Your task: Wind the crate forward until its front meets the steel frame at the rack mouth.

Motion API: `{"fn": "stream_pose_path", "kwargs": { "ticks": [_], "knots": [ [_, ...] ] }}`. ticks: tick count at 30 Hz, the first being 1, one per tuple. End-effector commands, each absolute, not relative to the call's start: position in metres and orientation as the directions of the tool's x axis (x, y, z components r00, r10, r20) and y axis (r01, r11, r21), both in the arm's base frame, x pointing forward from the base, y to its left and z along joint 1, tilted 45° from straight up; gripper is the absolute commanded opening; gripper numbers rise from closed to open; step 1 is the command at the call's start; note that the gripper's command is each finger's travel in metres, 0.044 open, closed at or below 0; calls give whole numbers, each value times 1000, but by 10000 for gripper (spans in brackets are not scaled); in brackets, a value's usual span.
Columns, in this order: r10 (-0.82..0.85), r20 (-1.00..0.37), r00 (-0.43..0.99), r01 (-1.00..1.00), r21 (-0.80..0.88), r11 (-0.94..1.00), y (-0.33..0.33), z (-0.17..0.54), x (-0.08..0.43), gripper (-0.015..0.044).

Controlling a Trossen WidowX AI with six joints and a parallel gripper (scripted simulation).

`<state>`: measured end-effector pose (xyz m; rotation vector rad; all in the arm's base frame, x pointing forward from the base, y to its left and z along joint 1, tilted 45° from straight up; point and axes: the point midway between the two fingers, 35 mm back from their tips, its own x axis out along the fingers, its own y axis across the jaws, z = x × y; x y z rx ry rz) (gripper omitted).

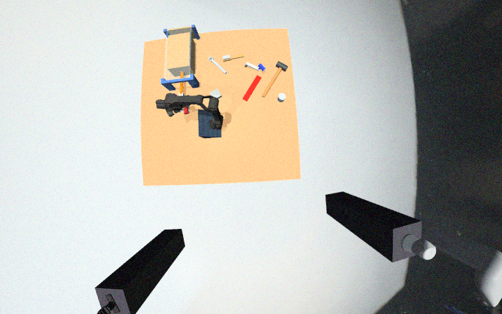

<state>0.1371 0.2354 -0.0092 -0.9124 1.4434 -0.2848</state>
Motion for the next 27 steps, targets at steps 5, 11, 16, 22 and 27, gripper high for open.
{"fn": "stream_pose_path", "kwargs": {
  "ticks": [5,11,16,22,27],
  "knots": [
    [-625,-691,362,-43,-683,729,237,-6,134,341],
    [-626,-691,362,-43,-683,729,237,-7,134,440],
    [-626,-691,362,-43,-683,729,233,-12,133,440],
    [-627,-690,362,-42,-684,728,227,-19,133,440],
    [-628,-690,361,-42,-685,728,222,-26,133,440]
  ]
}}
